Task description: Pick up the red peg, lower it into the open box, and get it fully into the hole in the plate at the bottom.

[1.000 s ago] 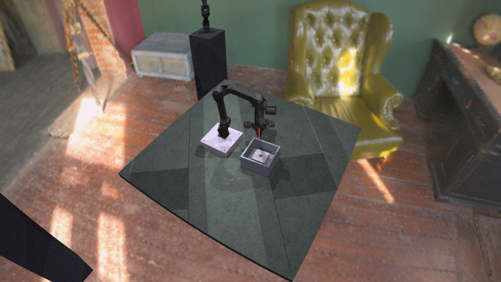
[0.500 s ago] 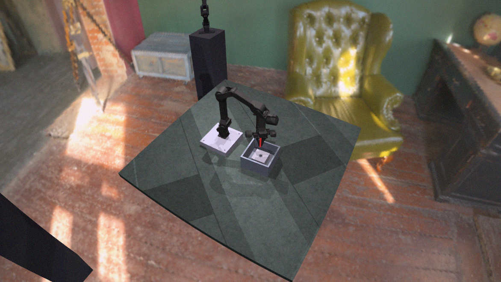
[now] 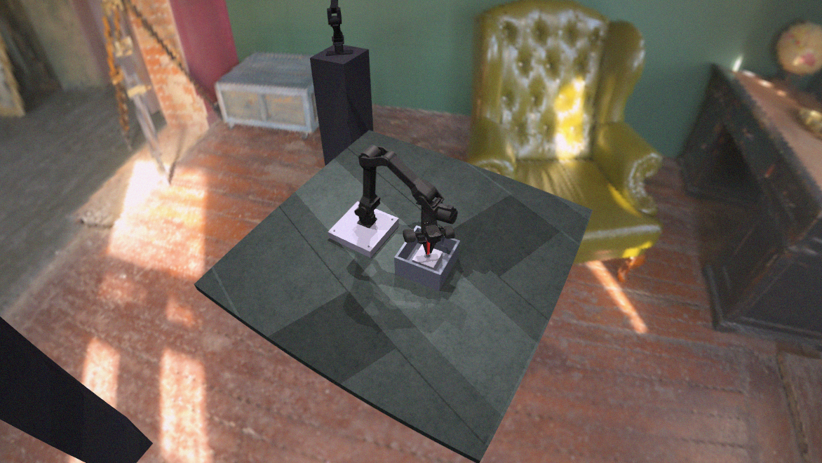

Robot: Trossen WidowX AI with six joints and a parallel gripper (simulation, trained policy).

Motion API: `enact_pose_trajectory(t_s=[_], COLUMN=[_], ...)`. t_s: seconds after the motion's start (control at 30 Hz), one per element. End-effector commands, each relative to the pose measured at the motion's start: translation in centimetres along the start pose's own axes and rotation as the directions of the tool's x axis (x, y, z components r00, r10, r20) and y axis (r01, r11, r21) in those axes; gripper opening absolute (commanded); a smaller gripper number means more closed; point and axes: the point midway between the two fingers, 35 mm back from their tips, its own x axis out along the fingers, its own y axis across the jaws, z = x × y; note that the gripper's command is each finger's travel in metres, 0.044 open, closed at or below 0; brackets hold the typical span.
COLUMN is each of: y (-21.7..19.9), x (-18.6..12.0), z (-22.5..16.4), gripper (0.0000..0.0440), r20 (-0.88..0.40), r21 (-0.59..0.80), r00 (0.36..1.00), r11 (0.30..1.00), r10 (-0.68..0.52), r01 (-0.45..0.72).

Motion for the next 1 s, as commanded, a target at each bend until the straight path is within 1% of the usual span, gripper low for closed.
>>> enact_pose_trajectory(t_s=[0.0, 0.17, 0.27, 0.37, 0.67, 0.7, 0.97], y=[-0.1, -0.1, -0.1, 0.4, 2.5, 2.8, 5.6], x=[1.5, 2.8, 2.8, 2.5, 1.5, 1.3, -0.5], z=[-0.5, -0.6, 0.0, 0.8, 2.8, 3.0, 4.7], gripper=[0.0034, 0.0153, 0.0156, 0.0191, 0.0427, 0.0440, 0.0440], r20=[-0.041, -0.082, -0.087, -0.094, -0.138, -0.144, -0.168], r21=[-0.041, -0.063, -0.092, -0.103, -0.106, -0.106, -0.112], r00=[0.999, 0.997, 0.996, 0.995, 0.988, 0.987, 0.973], r11=[0.999, 0.998, 0.996, 0.994, 0.991, 0.990, 0.977], r10=[-0.002, 0.000, 0.001, 0.016, 0.070, 0.078, 0.161], r01=[0.000, -0.005, -0.010, -0.025, -0.085, -0.094, -0.181])
